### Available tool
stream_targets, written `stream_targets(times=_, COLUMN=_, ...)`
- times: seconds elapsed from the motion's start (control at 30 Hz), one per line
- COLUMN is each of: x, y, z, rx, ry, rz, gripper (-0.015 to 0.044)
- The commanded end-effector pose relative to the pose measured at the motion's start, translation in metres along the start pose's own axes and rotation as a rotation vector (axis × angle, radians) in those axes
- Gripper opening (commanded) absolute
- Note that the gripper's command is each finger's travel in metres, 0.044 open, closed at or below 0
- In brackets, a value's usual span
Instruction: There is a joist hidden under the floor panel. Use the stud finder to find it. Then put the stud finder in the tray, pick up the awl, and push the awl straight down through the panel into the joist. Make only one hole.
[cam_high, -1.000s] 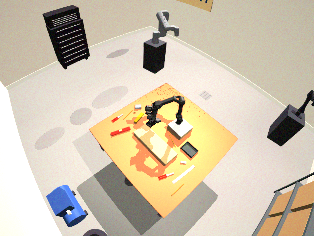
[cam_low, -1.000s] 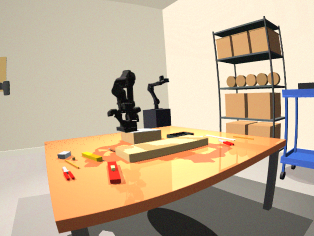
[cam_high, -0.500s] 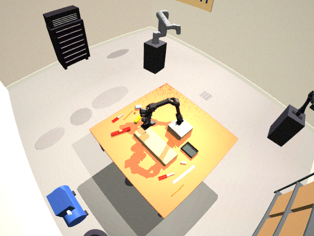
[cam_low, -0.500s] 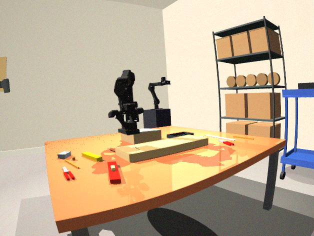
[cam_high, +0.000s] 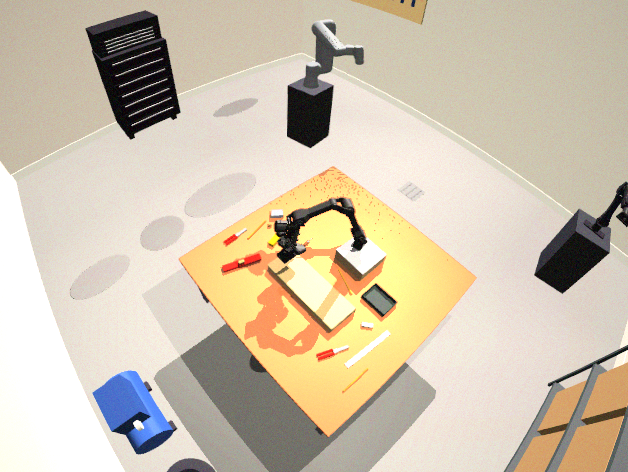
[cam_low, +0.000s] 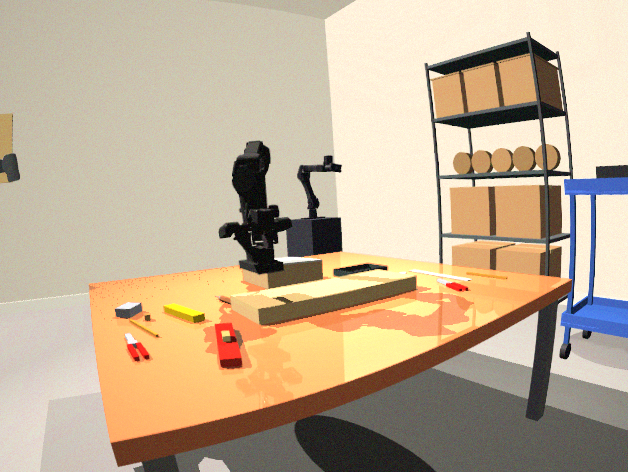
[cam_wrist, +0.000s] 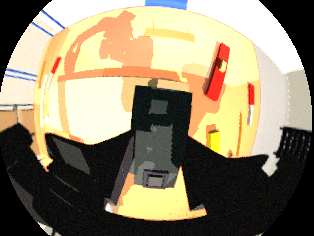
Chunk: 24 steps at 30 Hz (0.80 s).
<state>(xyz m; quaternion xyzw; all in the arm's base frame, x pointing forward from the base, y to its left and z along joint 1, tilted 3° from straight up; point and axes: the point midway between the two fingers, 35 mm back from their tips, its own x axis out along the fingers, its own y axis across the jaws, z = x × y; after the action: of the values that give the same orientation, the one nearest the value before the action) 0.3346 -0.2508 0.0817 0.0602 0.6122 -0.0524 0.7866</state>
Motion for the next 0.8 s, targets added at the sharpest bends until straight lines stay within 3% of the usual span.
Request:
stream_targets(times=0.0, x=-0.001, y=-0.002, z=0.003, rx=0.005, ry=-0.009, rz=-0.010, gripper=0.0000)
stream_targets(times=0.77, x=0.045, y=-0.004, z=-0.007, rx=0.005, ry=-0.009, rz=-0.010, gripper=0.0000)
